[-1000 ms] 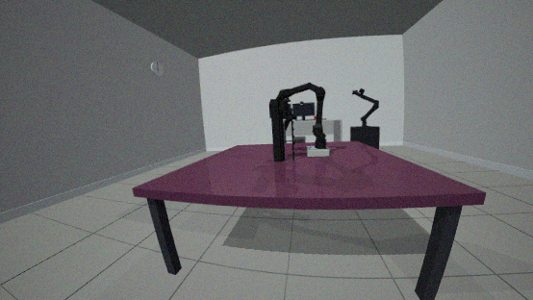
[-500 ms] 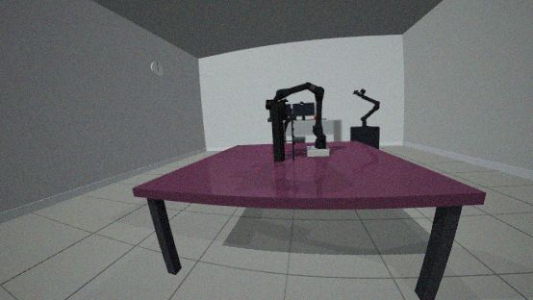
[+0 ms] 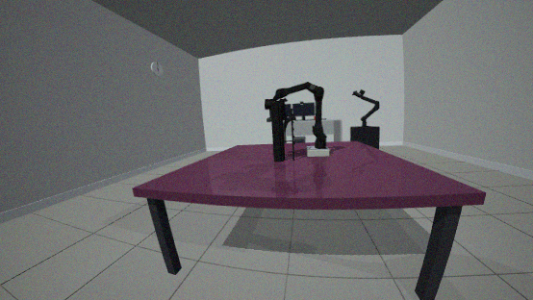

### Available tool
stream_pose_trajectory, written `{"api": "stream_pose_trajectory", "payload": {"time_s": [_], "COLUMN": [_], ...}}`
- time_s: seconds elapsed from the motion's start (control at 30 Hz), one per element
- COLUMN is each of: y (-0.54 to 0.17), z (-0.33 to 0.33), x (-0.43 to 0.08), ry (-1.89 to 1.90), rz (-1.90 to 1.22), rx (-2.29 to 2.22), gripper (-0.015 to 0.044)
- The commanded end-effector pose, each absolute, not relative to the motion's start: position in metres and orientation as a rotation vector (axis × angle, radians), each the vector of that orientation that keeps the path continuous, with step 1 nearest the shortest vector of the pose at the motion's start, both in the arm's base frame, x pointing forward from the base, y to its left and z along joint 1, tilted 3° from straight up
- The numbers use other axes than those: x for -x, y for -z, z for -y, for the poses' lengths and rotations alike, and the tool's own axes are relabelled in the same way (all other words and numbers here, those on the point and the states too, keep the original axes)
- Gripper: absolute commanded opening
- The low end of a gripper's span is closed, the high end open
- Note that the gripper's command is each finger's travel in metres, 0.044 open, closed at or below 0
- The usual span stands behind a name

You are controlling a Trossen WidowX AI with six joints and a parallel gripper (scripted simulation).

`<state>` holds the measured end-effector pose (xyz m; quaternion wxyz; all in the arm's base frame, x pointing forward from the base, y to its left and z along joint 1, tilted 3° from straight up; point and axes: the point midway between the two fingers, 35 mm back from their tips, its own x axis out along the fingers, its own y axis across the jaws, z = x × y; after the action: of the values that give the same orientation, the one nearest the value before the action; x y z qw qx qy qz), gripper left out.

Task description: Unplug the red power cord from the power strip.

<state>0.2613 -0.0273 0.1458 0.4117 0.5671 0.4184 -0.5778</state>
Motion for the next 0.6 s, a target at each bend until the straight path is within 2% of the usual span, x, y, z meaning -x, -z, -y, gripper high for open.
{"api": "stream_pose_trajectory", "payload": {"time_s": [0.0, 0.57], "y": [-0.145, -0.133], "z": [0.022, 0.014], "x": [-0.263, -0.265], "ry": [1.460, 1.459], "rz": [-1.051, -1.051], "rx": [-1.428, -1.429], "gripper": [0.0160, 0.0160]}}
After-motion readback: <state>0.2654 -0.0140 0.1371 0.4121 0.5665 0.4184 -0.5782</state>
